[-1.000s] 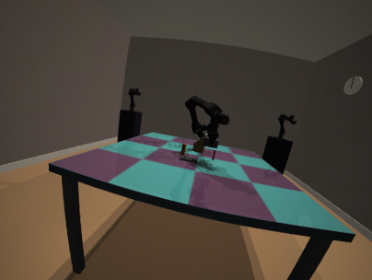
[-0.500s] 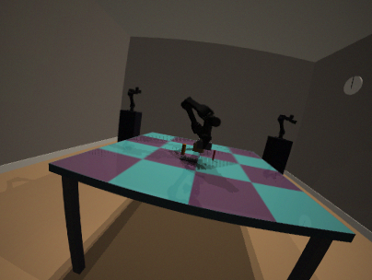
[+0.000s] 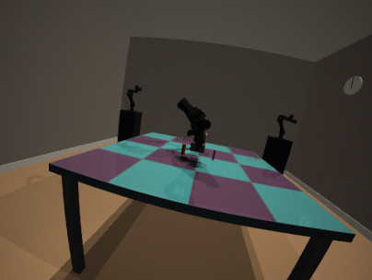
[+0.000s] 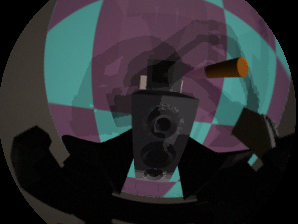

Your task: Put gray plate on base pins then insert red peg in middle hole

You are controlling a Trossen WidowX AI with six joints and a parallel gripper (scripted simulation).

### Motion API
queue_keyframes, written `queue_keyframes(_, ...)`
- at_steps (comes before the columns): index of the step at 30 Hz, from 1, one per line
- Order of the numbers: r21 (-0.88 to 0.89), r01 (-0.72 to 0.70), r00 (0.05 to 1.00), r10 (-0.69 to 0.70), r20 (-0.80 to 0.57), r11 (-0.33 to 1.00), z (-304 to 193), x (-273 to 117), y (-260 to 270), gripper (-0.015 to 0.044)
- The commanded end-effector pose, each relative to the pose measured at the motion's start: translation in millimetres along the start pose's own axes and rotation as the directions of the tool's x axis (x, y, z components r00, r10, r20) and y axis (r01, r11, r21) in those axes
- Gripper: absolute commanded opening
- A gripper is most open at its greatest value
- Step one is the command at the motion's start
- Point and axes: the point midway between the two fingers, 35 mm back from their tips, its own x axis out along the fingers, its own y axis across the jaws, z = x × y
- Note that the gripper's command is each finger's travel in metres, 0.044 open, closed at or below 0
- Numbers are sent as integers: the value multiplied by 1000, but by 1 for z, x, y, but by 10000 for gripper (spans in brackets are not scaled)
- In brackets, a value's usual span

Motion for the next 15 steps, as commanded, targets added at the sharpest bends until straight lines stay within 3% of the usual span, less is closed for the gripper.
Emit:
queue_keyframes(1,1,-7,1000,7,5,1000,12,4,-1,0)
queue_keyframes(15,6,-1,1000,1,21,1000,44,22,-10,0)
